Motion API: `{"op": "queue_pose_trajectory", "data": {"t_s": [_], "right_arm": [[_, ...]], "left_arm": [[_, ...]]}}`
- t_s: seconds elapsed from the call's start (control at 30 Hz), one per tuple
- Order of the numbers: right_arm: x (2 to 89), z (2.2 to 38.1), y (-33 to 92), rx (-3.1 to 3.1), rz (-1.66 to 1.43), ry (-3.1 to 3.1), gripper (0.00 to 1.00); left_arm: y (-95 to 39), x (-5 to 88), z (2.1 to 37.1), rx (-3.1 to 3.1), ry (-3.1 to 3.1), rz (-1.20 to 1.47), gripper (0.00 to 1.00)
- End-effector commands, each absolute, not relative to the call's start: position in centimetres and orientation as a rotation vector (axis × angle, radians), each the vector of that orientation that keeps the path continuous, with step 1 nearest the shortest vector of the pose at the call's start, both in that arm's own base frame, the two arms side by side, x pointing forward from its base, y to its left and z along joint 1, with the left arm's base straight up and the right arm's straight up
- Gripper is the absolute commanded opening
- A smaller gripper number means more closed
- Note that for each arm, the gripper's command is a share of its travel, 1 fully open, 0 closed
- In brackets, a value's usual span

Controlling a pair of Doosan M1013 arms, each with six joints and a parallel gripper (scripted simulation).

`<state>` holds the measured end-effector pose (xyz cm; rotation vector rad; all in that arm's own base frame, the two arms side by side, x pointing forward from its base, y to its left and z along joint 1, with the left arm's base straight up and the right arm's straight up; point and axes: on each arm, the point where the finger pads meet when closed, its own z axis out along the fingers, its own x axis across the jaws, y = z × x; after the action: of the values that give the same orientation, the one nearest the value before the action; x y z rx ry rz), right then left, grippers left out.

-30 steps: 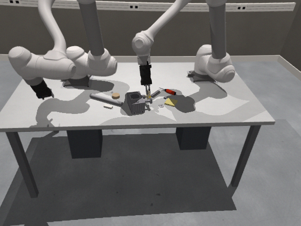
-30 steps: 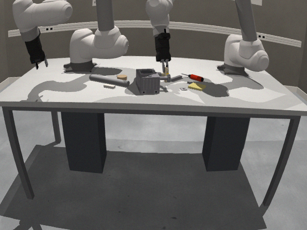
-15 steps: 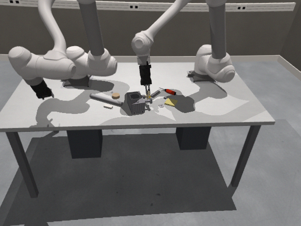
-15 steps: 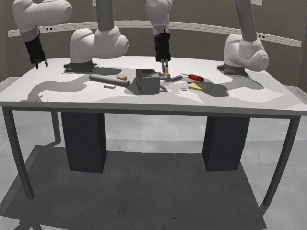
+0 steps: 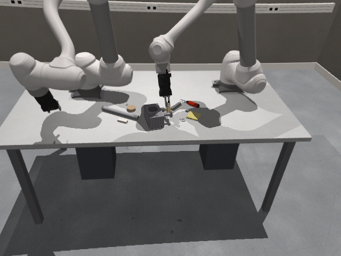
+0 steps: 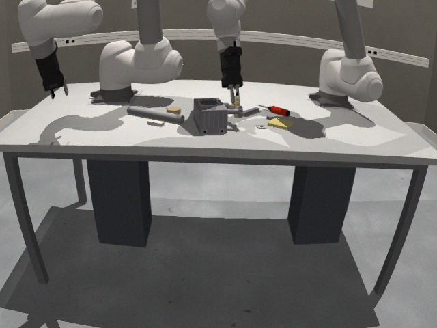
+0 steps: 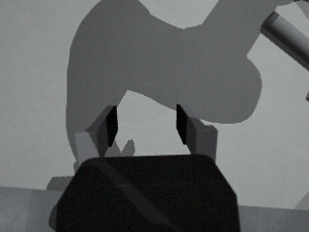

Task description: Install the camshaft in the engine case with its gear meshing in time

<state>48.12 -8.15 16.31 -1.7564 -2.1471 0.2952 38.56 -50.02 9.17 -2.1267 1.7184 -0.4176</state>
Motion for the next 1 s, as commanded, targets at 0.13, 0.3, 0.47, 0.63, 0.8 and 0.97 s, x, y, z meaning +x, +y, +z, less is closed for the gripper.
{"op": "queue_pose_trajectory", "data": {"t_s": [0.13, 0.3, 0.47, 0.63, 0.8, 0.97], "right_arm": [[48.16, 16.39, -8.15, -1.757, 0.294, -2.148, 1.0], [48.16, 16.39, -8.15, -1.757, 0.294, -2.148, 1.0], [48.16, 16.39, -8.15, -1.757, 0.294, -2.148, 1.0], [48.16, 16.39, -8.15, -1.757, 0.294, -2.148, 1.0], [48.16, 16.39, -8.15, -1.757, 0.294, -2.148, 1.0], [48.16, 16.39, -8.15, -1.757, 0.294, -2.148, 1.0]], "left_arm": [[-50.11, 38.59, 9.26, -2.127, 1.719, -0.421, 0.29], [-50.11, 38.59, 9.26, -2.127, 1.719, -0.421, 0.29], [-50.11, 38.59, 9.26, -2.127, 1.719, -0.421, 0.29], [-50.11, 38.59, 9.26, -2.127, 1.719, -0.421, 0.64], [-50.11, 38.59, 9.26, -2.127, 1.719, -0.421, 0.64], [-50.11, 38.59, 9.26, -2.127, 1.719, -0.421, 0.64]]}}
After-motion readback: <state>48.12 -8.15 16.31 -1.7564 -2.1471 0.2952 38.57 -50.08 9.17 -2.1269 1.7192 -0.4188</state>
